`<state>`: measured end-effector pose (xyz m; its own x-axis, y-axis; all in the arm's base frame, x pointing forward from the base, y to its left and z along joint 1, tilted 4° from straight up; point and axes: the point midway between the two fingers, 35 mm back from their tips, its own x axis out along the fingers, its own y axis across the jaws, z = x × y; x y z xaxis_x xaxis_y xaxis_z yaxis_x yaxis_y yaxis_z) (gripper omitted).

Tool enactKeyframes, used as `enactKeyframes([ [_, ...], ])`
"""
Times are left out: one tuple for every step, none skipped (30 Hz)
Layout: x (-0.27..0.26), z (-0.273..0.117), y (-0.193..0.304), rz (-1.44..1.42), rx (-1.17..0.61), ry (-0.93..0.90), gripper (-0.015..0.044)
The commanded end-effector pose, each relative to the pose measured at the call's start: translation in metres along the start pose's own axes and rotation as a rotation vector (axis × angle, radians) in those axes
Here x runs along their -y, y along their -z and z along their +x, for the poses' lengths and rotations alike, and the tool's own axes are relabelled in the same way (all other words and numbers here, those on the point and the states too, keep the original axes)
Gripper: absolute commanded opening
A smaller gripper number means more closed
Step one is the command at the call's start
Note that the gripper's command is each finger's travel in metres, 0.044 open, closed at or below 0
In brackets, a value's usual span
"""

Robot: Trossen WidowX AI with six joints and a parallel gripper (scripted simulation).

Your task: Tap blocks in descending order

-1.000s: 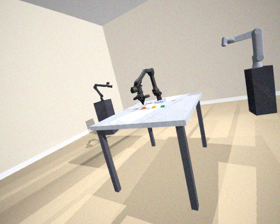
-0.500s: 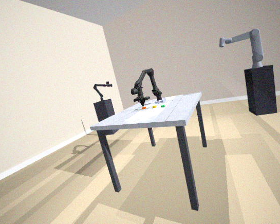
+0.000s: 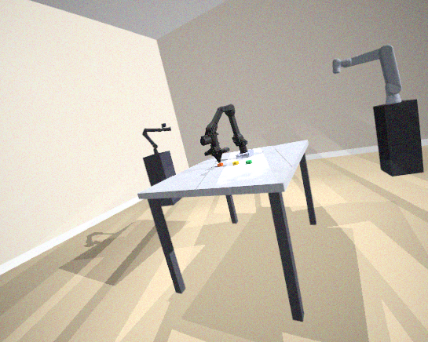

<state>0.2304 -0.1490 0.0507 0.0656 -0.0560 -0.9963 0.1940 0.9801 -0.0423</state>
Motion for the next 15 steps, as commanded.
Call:
enactKeyframes([
  [0.0, -0.019, -0.002, -0.004, 0.015, 0.002, 0.002],
  [0.0, -0.019, -0.002, -0.004, 0.015, 0.002, 0.002],
  [0.0, -0.019, -0.002, -0.004, 0.015, 0.002, 0.002],
  [-0.001, -0.019, -0.003, -0.003, 0.015, 0.002, 0.0046],
  [-0.004, -0.02, -0.004, -0.003, 0.017, 0.001, 0.0072],
  [-0.008, -0.022, -0.007, -0.001, 0.02, 0.0, 0.0099],
  [-0.015, -0.024, -0.01, 0.001, 0.024, -0.003, 0.0125],
  [-0.024, -0.027, -0.014, 0.004, 0.03, -0.006, 0.0151],
  [-0.035, -0.03, -0.019, 0.007, 0.036, -0.01, 0.0178],
  [-0.046, -0.033, -0.023, 0.01, 0.042, -0.015, 0.0204],
  [-0.057, -0.036, -0.026, 0.01, 0.042, -0.018, 0.023],
  [-0.069, -0.039, -0.03, 0.011, 0.042, -0.021, 0.0256],
  [-0.082, -0.043, -0.033, 0.011, 0.042, -0.025, 0.0283],
  [-0.096, -0.047, -0.036, 0.012, 0.041, -0.029, 0.0309],
  [-0.109, -0.05, -0.037, 0.011, 0.038, -0.031, 0.0335],
])
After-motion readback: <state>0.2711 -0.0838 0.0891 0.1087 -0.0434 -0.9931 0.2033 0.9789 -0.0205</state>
